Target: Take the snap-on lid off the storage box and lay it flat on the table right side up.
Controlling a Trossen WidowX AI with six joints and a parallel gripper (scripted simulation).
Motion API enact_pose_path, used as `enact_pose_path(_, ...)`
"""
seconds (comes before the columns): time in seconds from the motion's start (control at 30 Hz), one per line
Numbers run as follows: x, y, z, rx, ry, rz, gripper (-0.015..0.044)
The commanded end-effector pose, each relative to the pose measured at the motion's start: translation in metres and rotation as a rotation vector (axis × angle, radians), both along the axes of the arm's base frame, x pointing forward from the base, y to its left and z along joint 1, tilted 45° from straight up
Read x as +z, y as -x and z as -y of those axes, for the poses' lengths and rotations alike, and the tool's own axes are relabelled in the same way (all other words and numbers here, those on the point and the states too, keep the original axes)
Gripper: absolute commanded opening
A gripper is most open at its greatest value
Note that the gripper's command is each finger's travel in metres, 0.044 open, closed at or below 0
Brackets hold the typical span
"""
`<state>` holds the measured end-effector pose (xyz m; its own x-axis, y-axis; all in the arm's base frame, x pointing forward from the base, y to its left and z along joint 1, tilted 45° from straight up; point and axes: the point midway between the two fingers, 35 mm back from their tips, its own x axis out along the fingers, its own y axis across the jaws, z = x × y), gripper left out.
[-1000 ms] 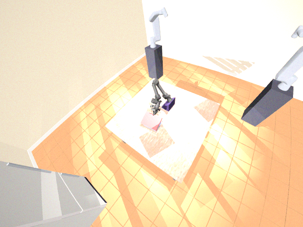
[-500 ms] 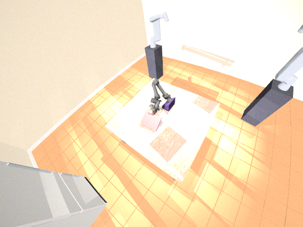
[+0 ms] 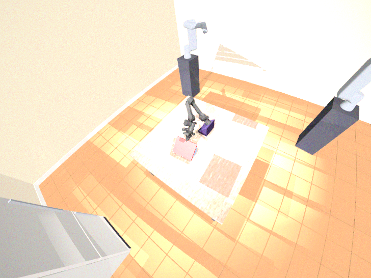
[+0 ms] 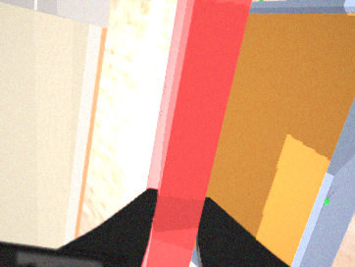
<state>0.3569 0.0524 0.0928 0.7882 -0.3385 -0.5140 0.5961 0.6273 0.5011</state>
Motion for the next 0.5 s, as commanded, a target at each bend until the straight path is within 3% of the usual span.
enact_pose_path(0.0, 0.005, -0.005, -0.007, 0.005, -0.004, 0.005, 0.0)
enact_pose_path(0.47, 0.017, -0.012, -0.021, 0.005, -0.005, 0.005, 0.0)
